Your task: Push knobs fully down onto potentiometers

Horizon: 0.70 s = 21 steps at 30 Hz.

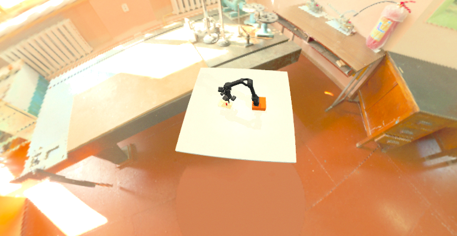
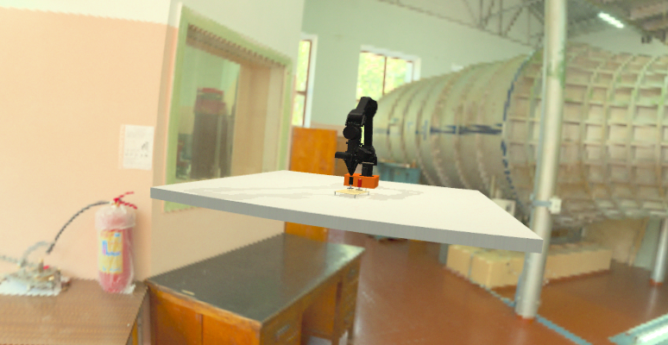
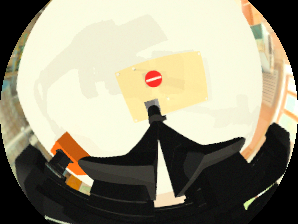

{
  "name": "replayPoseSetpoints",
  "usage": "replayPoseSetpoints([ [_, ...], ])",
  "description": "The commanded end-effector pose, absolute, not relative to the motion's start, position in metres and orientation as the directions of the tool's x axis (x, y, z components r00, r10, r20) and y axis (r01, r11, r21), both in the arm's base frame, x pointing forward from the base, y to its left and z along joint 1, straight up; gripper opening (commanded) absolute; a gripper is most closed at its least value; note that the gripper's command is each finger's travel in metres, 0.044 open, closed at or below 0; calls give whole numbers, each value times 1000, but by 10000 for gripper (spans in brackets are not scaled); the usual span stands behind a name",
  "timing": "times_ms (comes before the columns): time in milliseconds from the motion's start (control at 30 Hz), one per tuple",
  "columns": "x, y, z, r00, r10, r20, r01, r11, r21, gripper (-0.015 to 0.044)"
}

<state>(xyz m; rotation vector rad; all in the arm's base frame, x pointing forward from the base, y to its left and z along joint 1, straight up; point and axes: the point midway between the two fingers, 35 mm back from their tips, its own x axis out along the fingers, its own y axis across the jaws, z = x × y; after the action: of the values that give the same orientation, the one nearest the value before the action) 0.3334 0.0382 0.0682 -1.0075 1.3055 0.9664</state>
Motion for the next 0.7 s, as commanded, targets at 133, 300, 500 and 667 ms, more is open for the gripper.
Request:
replayPoseSetpoints([
  [133, 334, 39, 67, 38, 2, -999, -956, 292, -36, 0],
  [300, 334, 39, 65, 38, 2, -999, -956, 292, -36, 0],
  [500, 334, 39, 64, 38, 2, -999, -956, 292, -36, 0],
  [667, 334, 39, 62, 38, 2, -999, -956, 292, -36, 0],
])
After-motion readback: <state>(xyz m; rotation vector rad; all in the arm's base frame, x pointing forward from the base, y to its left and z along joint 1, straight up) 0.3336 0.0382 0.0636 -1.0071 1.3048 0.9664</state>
